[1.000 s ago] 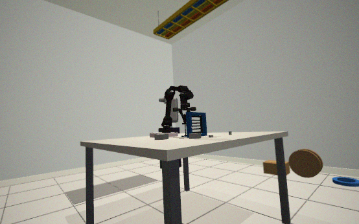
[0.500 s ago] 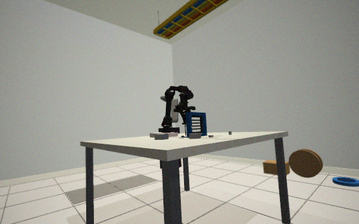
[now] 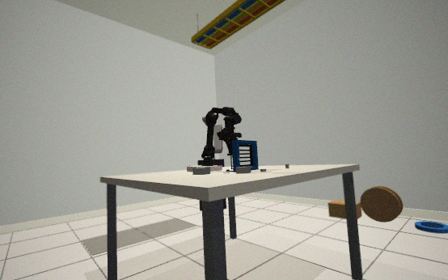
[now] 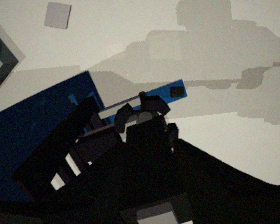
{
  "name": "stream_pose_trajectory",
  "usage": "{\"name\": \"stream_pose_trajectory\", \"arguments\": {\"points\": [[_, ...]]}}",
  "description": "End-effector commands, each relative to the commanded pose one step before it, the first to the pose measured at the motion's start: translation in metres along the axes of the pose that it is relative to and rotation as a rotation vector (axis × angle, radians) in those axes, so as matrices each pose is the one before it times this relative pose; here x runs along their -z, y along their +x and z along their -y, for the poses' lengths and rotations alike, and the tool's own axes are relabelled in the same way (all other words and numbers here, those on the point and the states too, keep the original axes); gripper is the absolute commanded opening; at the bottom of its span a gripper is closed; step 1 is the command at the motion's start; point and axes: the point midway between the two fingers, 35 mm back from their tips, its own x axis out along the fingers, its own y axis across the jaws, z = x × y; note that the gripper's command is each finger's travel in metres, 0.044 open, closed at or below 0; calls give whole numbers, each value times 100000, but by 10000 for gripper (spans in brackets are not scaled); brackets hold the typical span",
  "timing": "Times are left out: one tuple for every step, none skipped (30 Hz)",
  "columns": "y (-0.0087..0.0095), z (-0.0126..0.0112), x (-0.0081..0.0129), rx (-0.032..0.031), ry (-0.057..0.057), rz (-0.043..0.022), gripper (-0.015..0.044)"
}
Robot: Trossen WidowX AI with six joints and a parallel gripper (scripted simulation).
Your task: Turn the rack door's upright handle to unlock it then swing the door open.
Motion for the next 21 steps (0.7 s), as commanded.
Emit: {"name": "stream_pose_trajectory", "arguments": {"points": [[39, -10, 144, -6, 2307, -835, 68], [0, 0, 0, 0, 0, 0, 94], [0, 0, 0, 0, 0, 0, 121], [0, 0, 0, 0, 0, 0, 147], [0, 0, 0, 0, 0, 0, 173], [0, 0, 0, 0, 0, 0, 199], [0, 0, 0, 0, 0, 0, 226], [0, 0, 0, 0, 0, 0, 252], [0, 0, 0, 0, 0, 0, 278], [0, 0, 0, 0, 0, 0, 288], [0, 0, 0, 0, -818, 0, 288], [0, 0, 0, -1, -2455, 0, 288], [0, 0, 0, -1, -4092, 0, 288], [0, 0, 0, -1, -4954, 0, 288], [0, 0, 0, -1, -4955, 0, 288], [0, 0, 0, -1, -4955, 0, 288], [0, 0, 0, -1, -4955, 0, 288], [0, 0, 0, -1, -4955, 0, 288], [0, 0, 0, -1, -4955, 0, 288], [0, 0, 0, -1, -4955, 0, 288], [0, 0, 0, -1, -4954, 0, 288]]}}
